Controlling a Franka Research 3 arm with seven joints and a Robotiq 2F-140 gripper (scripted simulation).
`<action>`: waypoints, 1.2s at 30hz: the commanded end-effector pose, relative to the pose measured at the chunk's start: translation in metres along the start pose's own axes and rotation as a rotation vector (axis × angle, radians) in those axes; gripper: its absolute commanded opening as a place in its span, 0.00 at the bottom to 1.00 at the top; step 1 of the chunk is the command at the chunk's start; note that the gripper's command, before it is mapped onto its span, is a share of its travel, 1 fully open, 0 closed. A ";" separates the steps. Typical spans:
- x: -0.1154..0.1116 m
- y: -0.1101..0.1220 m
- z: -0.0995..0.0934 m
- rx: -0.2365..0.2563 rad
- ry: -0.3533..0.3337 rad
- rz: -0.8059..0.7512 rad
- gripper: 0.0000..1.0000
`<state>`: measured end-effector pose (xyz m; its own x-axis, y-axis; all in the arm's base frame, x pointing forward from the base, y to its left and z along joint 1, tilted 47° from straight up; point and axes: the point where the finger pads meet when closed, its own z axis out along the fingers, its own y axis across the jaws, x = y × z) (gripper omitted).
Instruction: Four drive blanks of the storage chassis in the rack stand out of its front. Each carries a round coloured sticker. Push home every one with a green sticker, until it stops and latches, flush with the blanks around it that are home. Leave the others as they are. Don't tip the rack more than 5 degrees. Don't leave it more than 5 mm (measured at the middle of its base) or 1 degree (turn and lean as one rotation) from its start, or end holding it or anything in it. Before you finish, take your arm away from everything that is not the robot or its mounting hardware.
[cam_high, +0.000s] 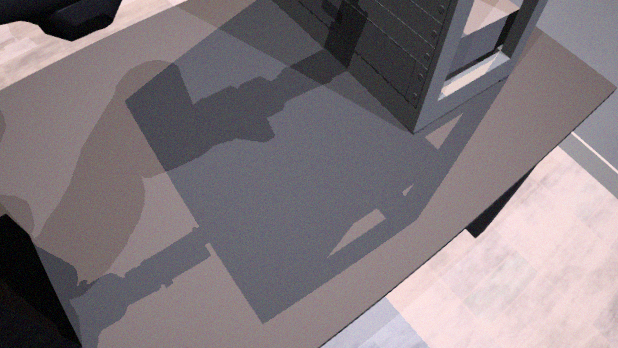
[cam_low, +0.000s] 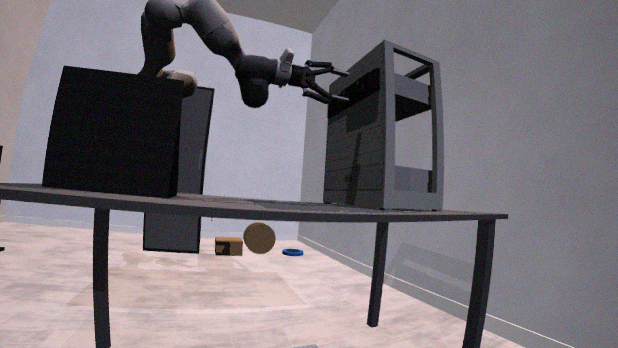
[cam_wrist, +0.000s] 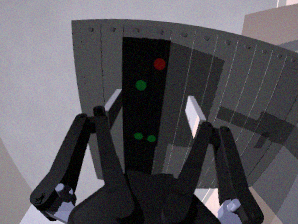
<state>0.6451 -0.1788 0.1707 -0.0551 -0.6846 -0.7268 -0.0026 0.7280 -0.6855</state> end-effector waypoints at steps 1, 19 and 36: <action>0.000 0.000 0.000 0.000 -0.001 0.005 0.00; 0.000 0.000 0.000 0.000 -0.001 0.005 0.00; -0.013 0.001 -0.003 0.000 -0.001 0.005 0.00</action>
<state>0.6442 -0.1736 0.1747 -0.0512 -0.6820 -0.7296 -0.0047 0.7307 -0.6827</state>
